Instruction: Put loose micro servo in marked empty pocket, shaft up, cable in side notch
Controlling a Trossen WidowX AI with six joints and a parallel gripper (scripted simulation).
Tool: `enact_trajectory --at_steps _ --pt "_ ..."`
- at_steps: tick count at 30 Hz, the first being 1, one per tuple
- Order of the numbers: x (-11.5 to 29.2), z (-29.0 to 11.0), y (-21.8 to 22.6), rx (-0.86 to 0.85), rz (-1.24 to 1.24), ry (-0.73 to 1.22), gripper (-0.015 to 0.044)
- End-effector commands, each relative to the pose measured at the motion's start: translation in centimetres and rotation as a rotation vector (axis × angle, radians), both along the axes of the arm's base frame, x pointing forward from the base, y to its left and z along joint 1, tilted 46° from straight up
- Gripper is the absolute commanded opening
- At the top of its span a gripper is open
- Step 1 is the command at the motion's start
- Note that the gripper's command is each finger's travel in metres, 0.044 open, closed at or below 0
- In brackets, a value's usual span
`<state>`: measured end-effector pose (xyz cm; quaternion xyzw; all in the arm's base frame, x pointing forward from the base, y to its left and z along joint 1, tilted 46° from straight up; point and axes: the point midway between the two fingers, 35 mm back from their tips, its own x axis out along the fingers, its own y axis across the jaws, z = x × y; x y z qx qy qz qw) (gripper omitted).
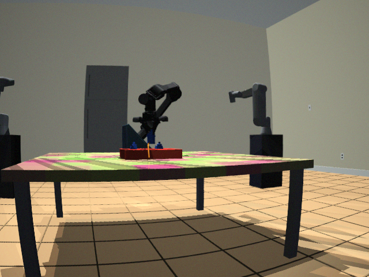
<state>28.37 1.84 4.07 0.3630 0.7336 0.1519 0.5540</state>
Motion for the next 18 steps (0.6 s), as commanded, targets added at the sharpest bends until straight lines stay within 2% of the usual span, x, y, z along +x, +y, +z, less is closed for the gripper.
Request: enact_trajectory --at_steps 1,18 --pt "0.01 -0.07 -0.14 -0.024 -0.109 0.107 0.0" --pt "0.01 -0.07 -0.14 -0.096 -0.525 0.52 0.0"
